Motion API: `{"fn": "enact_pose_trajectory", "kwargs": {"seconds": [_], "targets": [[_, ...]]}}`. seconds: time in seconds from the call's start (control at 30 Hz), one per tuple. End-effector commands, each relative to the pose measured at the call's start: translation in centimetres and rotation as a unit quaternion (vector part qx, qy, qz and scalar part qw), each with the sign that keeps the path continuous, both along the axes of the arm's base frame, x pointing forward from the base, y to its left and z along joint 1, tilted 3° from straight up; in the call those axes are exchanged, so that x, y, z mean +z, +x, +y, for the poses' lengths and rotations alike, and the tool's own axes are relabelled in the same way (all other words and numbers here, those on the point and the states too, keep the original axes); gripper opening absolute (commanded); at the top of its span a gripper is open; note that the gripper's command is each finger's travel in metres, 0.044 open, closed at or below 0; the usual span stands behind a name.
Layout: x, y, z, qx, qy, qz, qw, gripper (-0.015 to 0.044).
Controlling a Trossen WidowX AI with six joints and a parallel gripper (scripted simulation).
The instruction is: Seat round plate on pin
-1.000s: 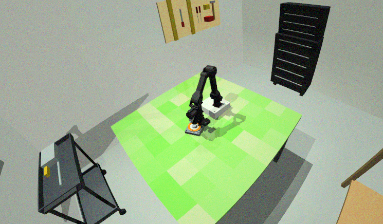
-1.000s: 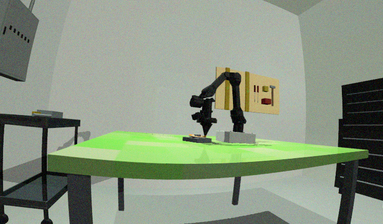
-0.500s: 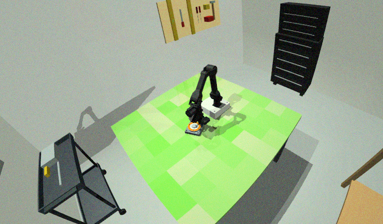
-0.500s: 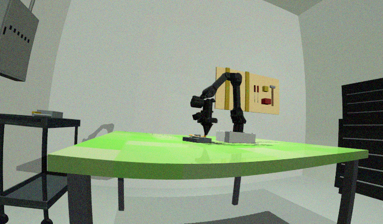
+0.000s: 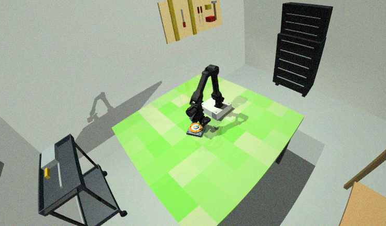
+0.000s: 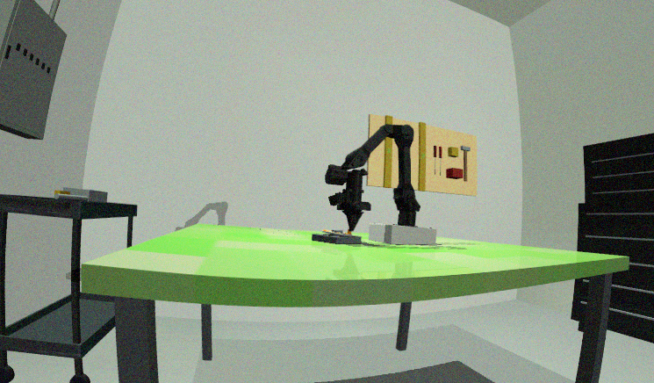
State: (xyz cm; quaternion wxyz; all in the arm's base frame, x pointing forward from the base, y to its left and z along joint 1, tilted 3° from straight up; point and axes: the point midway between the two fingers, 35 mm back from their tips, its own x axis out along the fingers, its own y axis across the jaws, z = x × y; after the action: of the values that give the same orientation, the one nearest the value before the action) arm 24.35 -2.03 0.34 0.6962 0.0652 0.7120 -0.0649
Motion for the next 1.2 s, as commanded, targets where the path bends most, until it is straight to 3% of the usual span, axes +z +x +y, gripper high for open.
{"fn": "enact_pose_trajectory", "kwargs": {"seconds": [0.0,1.17], "targets": [[-0.2,-0.4,-0.5,-0.001,-0.003,0.005,1.000,0.0000],[0.1,0.6,-4.9,-0.001,-0.005,0.004,1.000,0.0000]]}}
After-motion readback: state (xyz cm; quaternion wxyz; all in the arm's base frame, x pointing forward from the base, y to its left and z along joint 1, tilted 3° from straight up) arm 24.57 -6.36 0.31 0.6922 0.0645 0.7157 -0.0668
